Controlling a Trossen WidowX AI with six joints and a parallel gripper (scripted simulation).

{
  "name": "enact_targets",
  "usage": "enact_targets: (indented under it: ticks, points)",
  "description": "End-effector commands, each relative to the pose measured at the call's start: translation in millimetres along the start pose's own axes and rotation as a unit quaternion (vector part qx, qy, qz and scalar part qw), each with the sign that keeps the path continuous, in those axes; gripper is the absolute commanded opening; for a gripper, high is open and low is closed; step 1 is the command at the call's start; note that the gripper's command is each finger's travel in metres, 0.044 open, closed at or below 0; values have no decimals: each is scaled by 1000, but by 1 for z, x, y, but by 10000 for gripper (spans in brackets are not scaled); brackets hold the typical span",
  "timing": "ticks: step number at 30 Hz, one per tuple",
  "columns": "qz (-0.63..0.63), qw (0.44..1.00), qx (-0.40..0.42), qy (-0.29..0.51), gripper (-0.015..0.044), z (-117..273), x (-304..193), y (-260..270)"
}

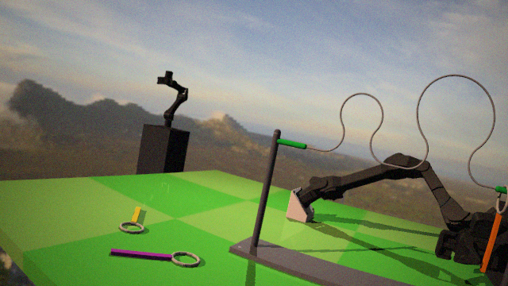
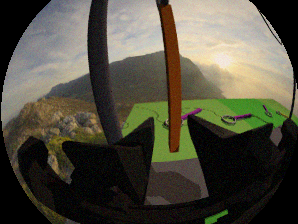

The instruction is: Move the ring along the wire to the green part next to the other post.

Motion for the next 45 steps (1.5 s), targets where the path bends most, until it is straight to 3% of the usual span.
enact_targets:
  ticks: [1,32,43,45]
  points:
    - [3,1000,1,2,160,-8,-1,0]
    - [3,1000,2,1,160,-17,0,-1]
    - [0,1000,1,-1,-129,-17,0,-1]
    - [0,1000,1,-1,-150,-17,0,-1]
Point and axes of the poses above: the point midway between the two fingers, 35 mm back from their tips, its own z axis back along the fingers, its own y axis across the jaws, x = y × z, the point moved 6 cm from there along z, back along the fingers, and after that the axes turned 9 degrees about -z, right-handed, at the moved point
